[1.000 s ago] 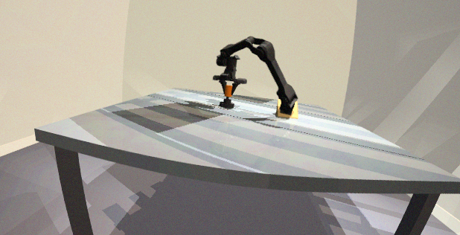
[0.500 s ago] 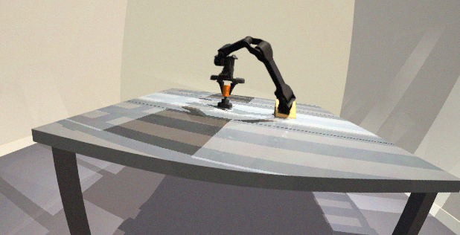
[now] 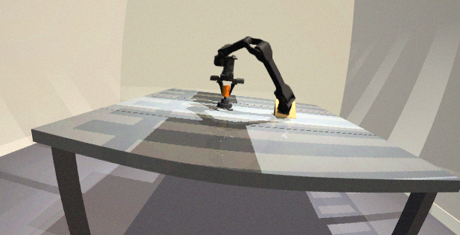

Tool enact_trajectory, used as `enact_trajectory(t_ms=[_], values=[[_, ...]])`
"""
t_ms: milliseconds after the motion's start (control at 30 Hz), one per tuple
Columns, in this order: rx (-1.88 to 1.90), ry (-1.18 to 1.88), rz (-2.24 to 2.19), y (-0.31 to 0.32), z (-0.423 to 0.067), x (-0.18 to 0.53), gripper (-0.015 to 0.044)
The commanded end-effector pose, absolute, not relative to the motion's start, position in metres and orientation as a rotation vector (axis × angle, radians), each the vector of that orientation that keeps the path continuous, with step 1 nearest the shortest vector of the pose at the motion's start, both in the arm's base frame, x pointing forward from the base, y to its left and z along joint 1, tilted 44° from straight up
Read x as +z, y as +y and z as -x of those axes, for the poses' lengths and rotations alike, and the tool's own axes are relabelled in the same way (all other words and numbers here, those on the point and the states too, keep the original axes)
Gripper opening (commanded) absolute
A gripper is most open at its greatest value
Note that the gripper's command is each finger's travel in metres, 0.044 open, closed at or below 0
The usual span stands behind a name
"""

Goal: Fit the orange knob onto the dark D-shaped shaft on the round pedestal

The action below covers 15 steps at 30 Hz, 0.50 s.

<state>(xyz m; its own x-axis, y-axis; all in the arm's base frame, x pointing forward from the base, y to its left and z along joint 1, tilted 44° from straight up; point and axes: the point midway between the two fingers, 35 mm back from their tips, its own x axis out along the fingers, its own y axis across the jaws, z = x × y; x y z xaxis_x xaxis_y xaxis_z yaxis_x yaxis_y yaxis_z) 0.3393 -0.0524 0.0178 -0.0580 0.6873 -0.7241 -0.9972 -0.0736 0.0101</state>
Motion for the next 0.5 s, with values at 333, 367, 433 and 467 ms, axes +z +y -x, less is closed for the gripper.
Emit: enact_trajectory(t_ms=[333, 367, 433, 467], values=[[1.547, 0.617, 0.664, -0.0509, -0.3399, 0.0187, 0.0], [1.547, 0.617, 0.664, -0.0507, -0.3399, 0.0182, 0.0], [1.547, 0.617, 0.664, -0.0506, -0.3399, 0.0177, 0.0], [1.547, 0.617, 0.664, -0.0509, -0.3399, 0.0174, 0.0]])
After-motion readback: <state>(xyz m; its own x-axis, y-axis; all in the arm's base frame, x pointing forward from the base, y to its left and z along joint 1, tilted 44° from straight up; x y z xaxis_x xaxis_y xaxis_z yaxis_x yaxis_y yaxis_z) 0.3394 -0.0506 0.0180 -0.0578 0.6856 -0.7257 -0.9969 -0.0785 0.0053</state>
